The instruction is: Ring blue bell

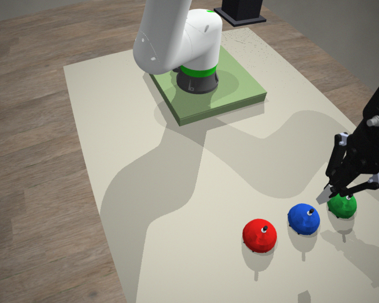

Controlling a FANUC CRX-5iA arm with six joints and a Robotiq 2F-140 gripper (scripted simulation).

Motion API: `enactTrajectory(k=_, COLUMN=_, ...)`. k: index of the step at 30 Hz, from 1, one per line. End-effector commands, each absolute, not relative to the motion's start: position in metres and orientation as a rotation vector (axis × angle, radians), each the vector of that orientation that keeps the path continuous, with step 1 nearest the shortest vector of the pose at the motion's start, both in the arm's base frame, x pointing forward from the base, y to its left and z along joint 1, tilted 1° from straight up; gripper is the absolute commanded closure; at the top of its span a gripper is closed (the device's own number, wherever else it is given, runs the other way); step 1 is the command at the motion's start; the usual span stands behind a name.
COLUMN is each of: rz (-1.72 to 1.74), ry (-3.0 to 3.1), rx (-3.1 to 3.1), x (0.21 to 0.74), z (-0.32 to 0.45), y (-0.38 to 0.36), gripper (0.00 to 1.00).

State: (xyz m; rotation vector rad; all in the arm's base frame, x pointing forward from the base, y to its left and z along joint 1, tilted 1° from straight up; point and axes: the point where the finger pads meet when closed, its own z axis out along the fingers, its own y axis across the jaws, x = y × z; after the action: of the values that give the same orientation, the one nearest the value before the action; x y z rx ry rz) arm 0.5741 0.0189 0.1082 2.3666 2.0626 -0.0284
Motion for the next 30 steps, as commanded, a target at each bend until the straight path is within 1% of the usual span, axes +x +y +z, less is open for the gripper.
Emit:
enactTrajectory(k=1, rz=-0.028, ry=2.062, rx=2.366, x=0.575, z=0.106, y=0.019, gripper=1.0)
enactTrajectory(k=30, rz=-0.028, ry=2.062, rx=2.366, x=0.581, z=0.066, y=0.018, gripper=1.0)
